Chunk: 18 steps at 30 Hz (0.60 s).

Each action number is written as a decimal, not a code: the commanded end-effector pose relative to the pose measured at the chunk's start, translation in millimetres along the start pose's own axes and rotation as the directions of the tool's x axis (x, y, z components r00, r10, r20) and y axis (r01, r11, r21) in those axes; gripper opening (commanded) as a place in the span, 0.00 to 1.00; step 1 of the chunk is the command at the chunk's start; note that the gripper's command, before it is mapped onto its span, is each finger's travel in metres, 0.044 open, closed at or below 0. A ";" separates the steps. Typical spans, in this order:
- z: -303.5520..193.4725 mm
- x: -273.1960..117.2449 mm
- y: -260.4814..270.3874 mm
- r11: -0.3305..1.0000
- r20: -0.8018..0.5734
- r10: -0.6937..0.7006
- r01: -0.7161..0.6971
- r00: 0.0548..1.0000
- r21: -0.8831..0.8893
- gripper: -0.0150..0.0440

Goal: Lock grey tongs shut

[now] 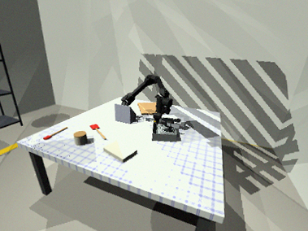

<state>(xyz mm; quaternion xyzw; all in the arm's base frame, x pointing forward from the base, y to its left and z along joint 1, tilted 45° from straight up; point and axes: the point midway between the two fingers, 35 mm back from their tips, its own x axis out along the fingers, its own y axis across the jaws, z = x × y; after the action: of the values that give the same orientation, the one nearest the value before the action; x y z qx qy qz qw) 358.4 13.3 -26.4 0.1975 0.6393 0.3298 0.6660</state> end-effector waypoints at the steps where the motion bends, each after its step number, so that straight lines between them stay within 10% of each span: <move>1: -0.5 7.8 1.2 1.000 0.001 0.006 -0.006 1.000 0.005 1.00; 18: -3.0 33.1 3.6 1.000 0.000 0.010 -0.010 1.000 0.004 1.00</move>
<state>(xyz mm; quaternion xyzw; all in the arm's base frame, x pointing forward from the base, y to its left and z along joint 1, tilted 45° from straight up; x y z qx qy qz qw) 354.6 35.0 -45.9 0.1987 0.6390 0.3316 0.6650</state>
